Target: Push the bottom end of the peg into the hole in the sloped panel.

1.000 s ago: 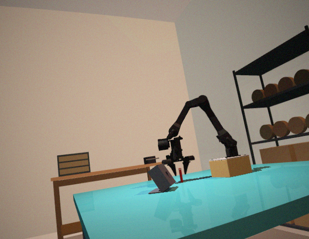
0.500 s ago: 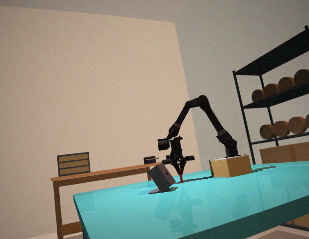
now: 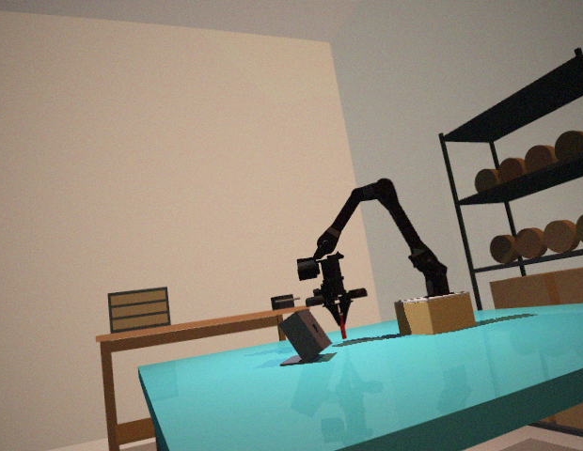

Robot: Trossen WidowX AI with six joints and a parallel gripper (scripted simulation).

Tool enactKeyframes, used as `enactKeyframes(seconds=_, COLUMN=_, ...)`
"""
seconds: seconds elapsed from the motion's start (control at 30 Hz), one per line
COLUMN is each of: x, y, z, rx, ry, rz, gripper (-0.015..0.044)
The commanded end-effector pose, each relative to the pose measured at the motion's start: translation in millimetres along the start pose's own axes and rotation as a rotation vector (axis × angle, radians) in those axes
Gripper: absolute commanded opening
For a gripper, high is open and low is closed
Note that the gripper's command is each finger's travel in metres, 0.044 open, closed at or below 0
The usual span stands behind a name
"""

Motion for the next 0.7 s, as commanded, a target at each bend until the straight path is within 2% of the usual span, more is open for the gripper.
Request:
enactKeyframes(seconds=0.0, x=-0.8, y=22.3, z=2.5, rx=-0.023, ry=0.0, rz=-0.01, gripper=0.0)
enactKeyframes(seconds=0.27, x=1.6, y=63.5, z=-1.7, rx=-0.021, ry=-0.002, rz=-0.011, gripper=0.0)
enactKeyframes(seconds=0.67, x=10.0, y=62.0, z=1.7, rx=-0.017, ry=0.116, rz=-0.041, gripper=0.0)
Point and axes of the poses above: the point midway between the two fingers, 35 mm back from their tips, its own y axis back along the fingers, its own z axis across the jaws, x = y × z, the point moved 10 cm from there along y, back along the fingers, and after that the axes turned 3 degrees about -y, right-handed, at the moved point
